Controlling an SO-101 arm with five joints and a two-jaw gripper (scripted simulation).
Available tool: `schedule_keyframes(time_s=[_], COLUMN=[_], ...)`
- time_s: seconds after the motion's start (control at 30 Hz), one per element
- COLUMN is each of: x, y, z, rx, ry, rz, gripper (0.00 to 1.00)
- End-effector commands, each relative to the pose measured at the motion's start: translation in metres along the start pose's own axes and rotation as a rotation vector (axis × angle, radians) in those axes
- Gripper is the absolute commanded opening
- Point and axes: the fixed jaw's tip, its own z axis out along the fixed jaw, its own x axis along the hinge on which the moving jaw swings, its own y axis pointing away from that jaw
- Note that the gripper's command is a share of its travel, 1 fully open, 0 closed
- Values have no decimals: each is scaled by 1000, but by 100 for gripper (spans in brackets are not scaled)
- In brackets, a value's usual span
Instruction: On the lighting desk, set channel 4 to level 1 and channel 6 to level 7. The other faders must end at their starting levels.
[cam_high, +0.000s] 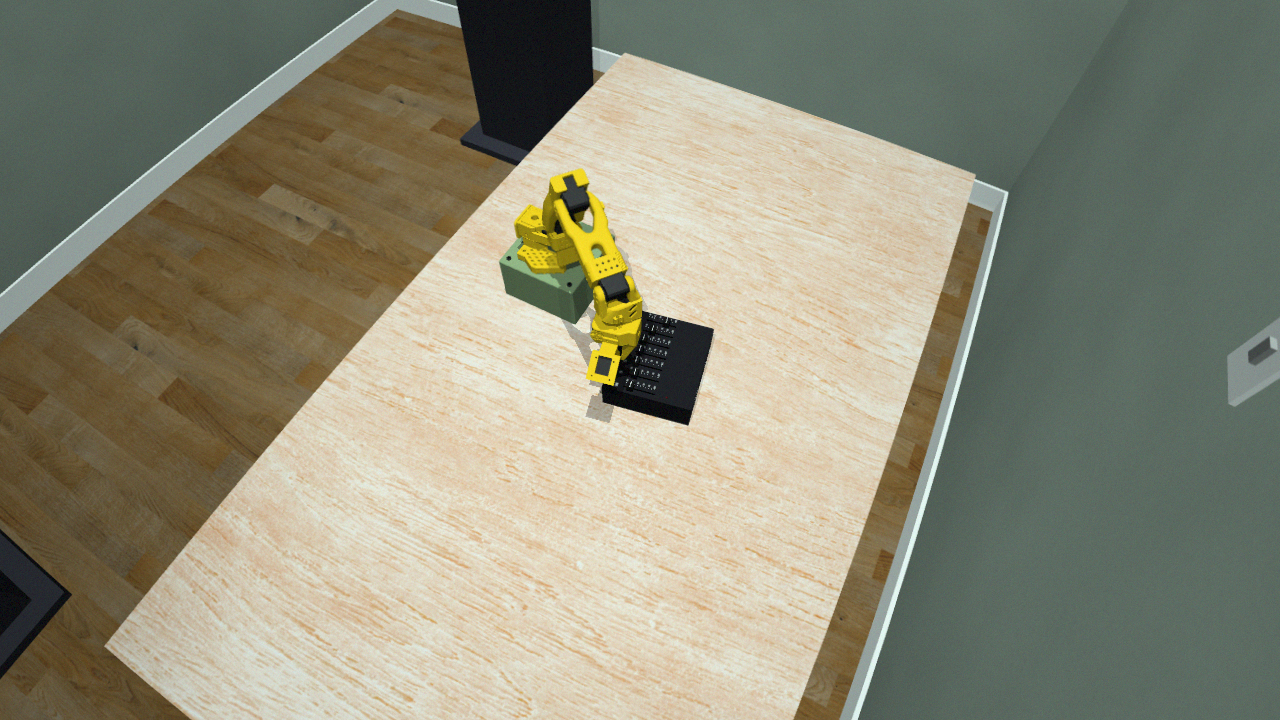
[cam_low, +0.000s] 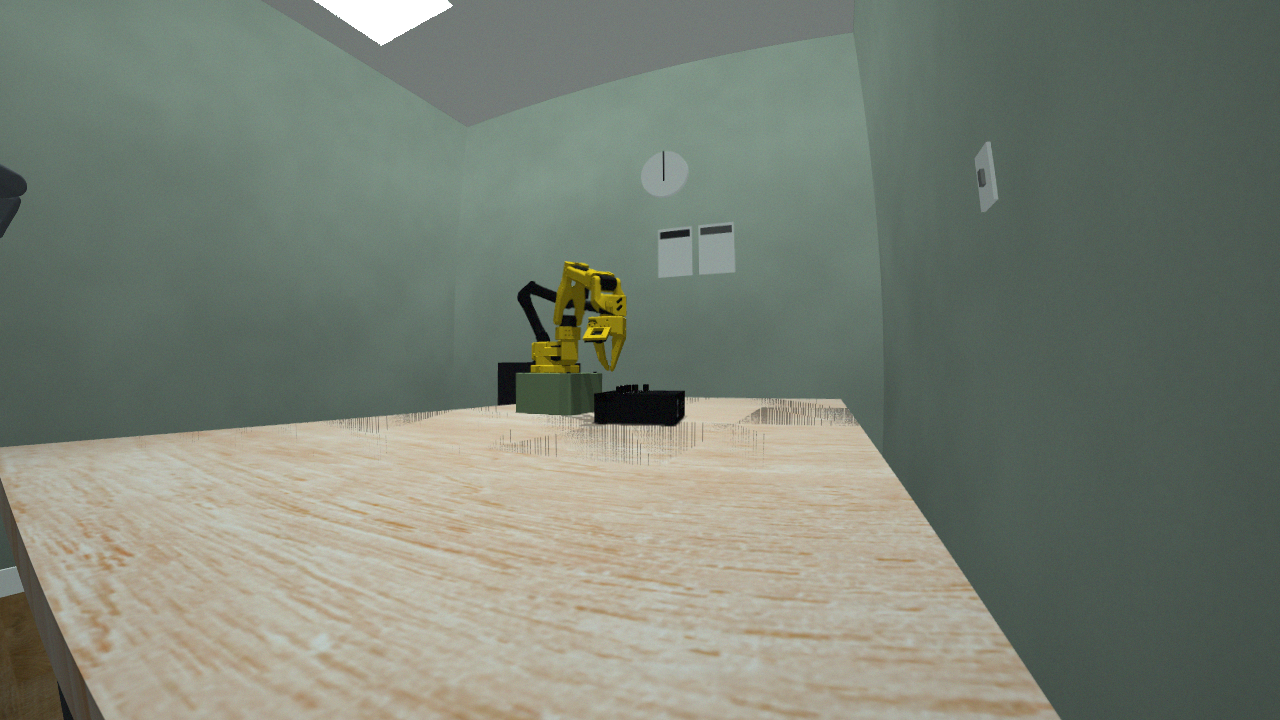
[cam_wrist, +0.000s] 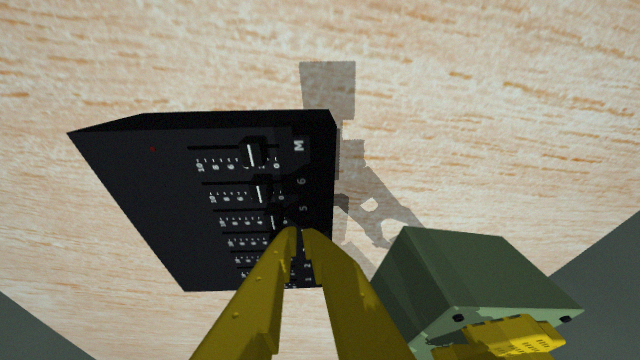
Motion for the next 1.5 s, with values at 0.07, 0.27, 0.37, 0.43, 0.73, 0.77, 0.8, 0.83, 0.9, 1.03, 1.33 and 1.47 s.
schedule_keyframes(time_s=[0.07,0.27,0.37,0.43,0.73,0.77,0.8,0.83,0.9,1.03,1.33,1.47], x=[2,2,2,2,3,3,3,3,3,3,3,3], y=[-4,-4,-4,-4,-4,-4,-4,-4,-4,-4,-4,-4], z=[8,15,17,20,28,29,29,29,29,29,34,37], rx=[15,15,15,15,15,15,15,15,15,15,15,15], ry=[18,18,18,18,18,18,18,18,18,18,18,18], rz=[0,0,0,0,0,0,0,0,0,0,0,0], gripper=[0,0,0,0,0,0,0,0,0,0,0,0])
